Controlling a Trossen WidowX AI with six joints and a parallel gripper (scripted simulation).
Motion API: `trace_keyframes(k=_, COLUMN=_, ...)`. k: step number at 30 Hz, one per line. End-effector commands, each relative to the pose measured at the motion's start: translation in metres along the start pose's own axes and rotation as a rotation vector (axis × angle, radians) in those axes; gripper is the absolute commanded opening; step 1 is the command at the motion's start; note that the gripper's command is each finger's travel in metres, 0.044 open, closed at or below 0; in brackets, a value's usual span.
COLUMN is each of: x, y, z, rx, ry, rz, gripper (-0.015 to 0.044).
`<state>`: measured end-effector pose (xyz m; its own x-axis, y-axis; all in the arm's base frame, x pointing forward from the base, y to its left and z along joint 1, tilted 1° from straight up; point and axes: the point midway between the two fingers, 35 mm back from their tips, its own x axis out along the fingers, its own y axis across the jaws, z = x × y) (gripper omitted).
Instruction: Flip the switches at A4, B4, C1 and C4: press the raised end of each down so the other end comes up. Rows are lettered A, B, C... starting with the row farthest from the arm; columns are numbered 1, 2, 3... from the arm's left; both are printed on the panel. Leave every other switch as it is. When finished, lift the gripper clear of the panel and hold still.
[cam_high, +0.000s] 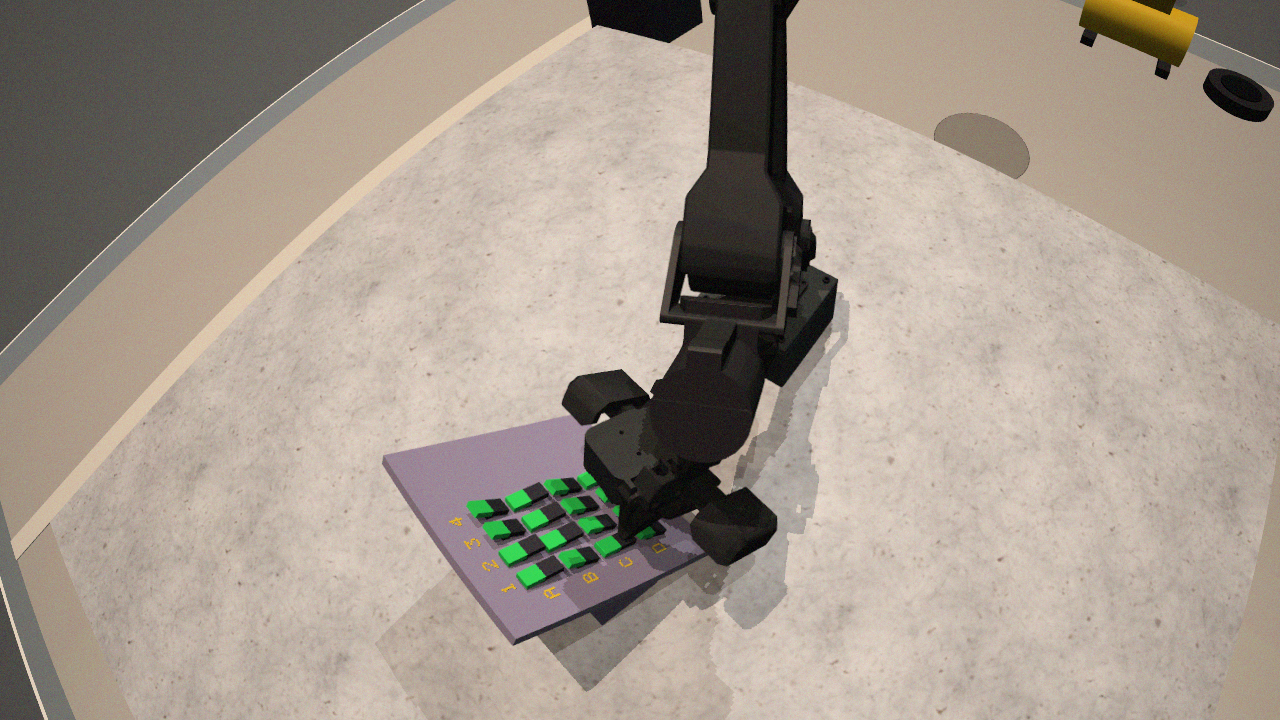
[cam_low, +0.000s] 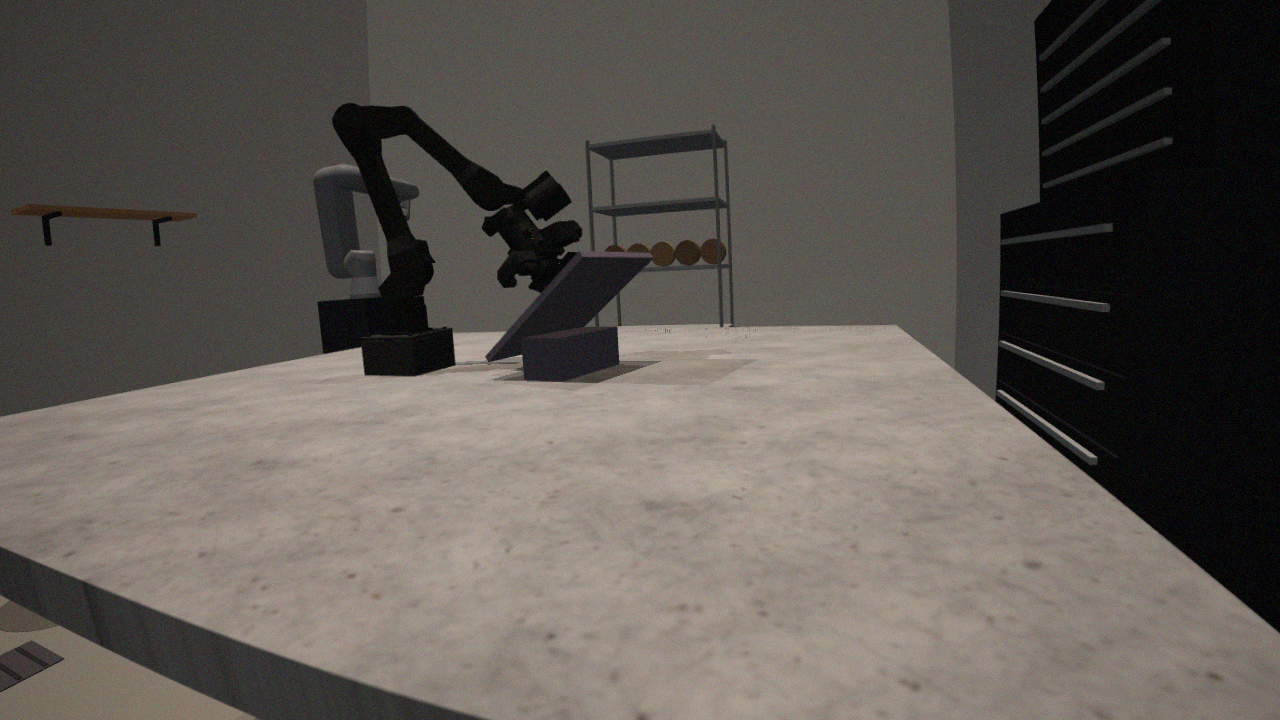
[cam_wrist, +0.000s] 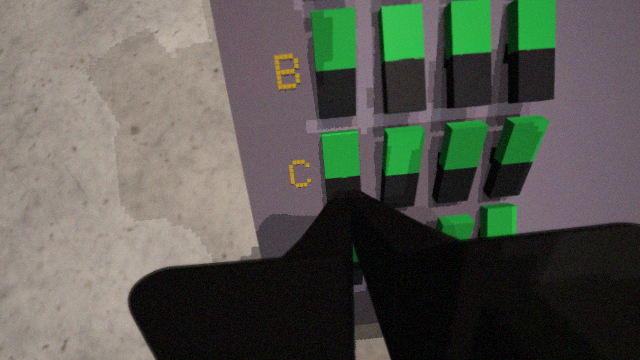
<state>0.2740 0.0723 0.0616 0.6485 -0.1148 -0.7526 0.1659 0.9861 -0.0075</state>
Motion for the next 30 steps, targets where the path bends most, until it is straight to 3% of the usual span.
trace_keyframes(k=1, x=0.001, y=0.001, z=0.000, rx=-0.002, ry=0.001, rz=0.004, gripper=0.0000)
trace_keyframes(k=13, x=0.000, y=0.000, z=0.001, rx=0.001, ry=0.000, rz=0.001, gripper=0.0000)
trace_keyframes(k=19, x=-0.060, y=0.001, z=0.002, rx=-0.002, ry=0.029, rz=0.005, gripper=0.0000)
trace_keyframes(k=23, x=-0.062, y=-0.001, z=0.003, rx=-0.002, ry=0.031, rz=0.004, gripper=0.0000)
trace_keyframes(k=30, x=-0.060, y=-0.051, z=0.018, rx=-0.002, ry=0.038, rz=0.001, gripper=0.0000)
